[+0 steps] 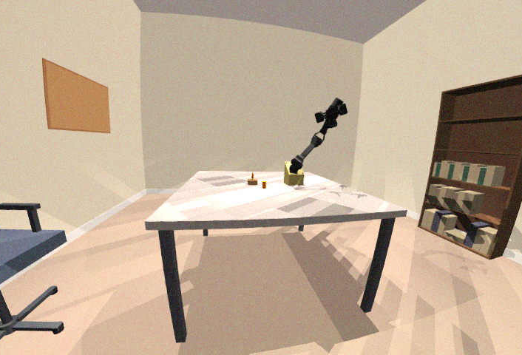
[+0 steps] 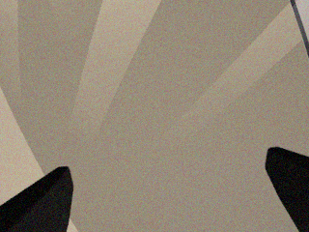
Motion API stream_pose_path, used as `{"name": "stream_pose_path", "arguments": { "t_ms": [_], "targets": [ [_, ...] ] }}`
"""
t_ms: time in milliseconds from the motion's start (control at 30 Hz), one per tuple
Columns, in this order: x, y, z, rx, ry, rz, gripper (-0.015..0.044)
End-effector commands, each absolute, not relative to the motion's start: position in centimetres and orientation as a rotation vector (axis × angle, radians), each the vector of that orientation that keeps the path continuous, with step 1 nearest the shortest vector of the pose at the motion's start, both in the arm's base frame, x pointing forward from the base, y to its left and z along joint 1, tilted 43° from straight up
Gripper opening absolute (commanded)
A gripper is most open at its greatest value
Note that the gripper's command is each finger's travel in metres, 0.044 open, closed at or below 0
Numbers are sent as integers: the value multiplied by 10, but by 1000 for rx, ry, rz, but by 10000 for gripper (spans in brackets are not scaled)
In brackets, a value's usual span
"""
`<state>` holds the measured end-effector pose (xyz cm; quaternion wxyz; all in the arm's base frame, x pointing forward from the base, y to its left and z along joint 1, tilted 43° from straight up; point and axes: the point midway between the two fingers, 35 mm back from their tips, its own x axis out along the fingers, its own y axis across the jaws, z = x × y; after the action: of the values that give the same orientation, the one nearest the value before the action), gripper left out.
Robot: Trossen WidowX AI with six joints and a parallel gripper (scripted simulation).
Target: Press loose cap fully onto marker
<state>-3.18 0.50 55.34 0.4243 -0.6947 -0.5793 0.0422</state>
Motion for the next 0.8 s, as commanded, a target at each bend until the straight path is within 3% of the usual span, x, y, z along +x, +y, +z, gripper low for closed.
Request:
{"name": "stream_pose_path", "arguments": {
  "t_ms": [0,167,500,767],
  "targets": [
    [-30,8,553,-1741,-1445,115,374],
    [10,72,532,-1808,-1324,369,246],
    [117,168,444,-1808,-887,914,246],
    [202,193,334,-1606,-364,1290,246]
  ]
}}
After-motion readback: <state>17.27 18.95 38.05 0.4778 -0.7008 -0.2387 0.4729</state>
